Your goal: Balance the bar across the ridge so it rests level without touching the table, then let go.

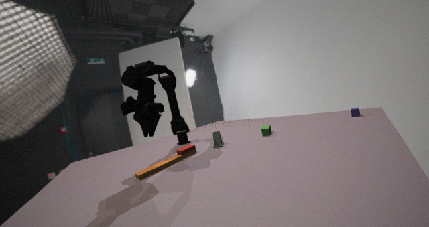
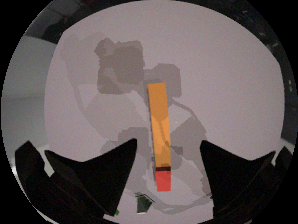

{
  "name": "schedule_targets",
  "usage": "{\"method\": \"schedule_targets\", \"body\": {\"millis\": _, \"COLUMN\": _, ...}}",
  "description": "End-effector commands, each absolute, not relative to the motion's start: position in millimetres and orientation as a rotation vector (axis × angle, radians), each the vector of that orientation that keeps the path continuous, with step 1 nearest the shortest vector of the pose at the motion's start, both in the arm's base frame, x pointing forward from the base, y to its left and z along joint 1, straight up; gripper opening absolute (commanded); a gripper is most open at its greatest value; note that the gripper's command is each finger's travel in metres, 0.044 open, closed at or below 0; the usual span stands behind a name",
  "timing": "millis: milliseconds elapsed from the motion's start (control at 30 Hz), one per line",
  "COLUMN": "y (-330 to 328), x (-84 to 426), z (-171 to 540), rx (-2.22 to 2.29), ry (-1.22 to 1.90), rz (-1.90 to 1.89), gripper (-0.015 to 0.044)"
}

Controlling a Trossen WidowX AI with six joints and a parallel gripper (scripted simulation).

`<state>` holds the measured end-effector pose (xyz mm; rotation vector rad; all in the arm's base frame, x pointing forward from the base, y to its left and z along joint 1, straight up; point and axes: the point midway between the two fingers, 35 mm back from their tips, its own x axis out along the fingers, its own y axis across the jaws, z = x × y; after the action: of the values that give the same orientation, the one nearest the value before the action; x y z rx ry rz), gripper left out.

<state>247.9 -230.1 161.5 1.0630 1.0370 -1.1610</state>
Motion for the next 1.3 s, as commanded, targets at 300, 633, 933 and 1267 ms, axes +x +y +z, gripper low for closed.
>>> {"method": "schedule_targets", "body": {"millis": 300, "y": -194, "x": 258, "z": 129, "rx": 1.038, "ry": 1.279, "rz": -1.037, "gripper": 0.0315}}
{"method": "schedule_targets", "body": {"millis": 633, "y": -194, "x": 259, "z": 74, "rx": 1.038, "ry": 1.279, "rz": -1.037, "gripper": 0.0315}}
{"method": "schedule_targets", "body": {"millis": 933, "y": -194, "x": 259, "z": 65, "rx": 1.038, "ry": 1.279, "rz": -1.037, "gripper": 0.0315}}
{"method": "schedule_targets", "body": {"millis": 1267, "y": -195, "x": 259, "z": 49, "rx": 1.038, "ry": 1.279, "rz": -1.037, "gripper": 0.0315}}
